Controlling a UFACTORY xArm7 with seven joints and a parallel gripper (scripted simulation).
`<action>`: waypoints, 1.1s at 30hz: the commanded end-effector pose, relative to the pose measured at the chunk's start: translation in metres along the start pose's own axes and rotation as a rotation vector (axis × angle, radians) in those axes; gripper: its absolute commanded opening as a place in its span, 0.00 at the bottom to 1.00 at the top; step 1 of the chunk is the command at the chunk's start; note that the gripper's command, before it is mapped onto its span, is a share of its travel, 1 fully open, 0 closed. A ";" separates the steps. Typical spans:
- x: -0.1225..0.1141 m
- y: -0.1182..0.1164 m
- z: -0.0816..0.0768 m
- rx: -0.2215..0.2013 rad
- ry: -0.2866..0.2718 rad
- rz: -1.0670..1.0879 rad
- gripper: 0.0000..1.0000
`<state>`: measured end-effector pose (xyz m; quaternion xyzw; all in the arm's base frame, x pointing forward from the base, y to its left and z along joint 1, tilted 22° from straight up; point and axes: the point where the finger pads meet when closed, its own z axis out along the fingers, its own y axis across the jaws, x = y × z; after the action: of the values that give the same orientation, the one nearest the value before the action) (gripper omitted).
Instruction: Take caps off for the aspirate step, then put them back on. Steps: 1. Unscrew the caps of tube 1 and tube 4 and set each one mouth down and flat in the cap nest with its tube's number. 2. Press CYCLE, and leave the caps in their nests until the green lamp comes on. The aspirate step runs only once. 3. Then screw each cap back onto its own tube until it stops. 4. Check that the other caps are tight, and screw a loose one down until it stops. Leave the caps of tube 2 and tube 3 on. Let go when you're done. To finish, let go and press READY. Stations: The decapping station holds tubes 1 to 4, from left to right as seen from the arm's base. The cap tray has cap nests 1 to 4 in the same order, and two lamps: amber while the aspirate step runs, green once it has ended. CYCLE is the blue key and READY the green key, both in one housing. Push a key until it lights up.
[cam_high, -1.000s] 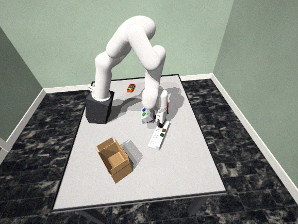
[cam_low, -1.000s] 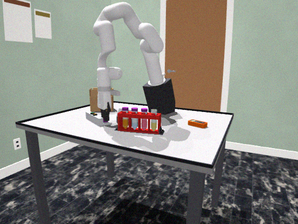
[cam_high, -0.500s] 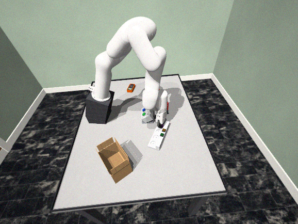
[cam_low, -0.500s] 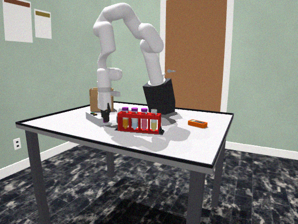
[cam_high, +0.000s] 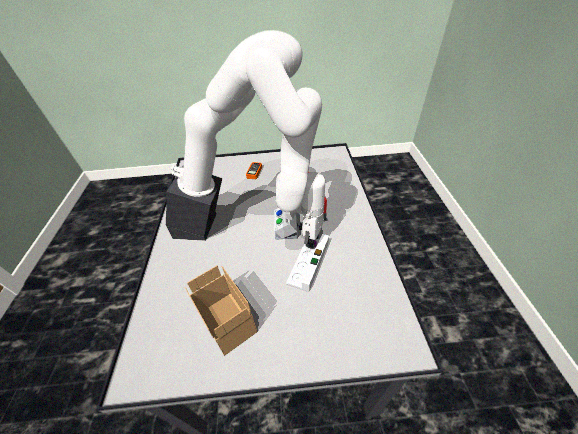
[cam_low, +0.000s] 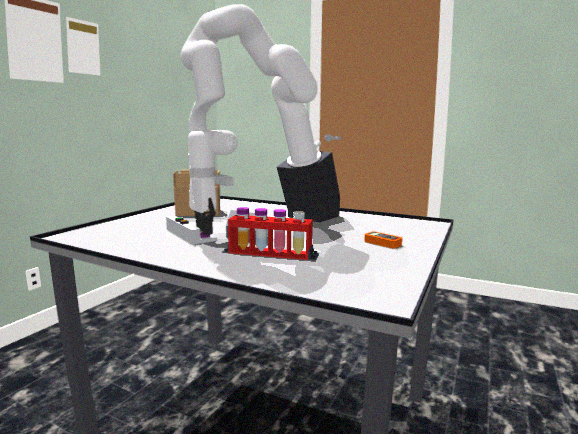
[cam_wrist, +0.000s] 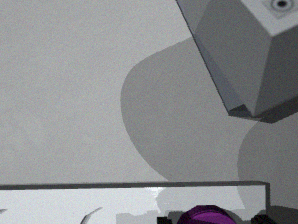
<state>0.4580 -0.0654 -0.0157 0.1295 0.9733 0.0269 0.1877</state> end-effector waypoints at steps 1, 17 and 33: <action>-0.002 0.000 -0.011 0.000 -0.003 0.000 0.46; -0.001 0.000 -0.081 0.000 -0.003 0.000 0.46; -0.002 0.000 -0.135 -0.001 -0.004 0.000 0.46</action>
<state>0.4112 -0.0654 0.1044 0.1434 0.9638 -0.0337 0.2221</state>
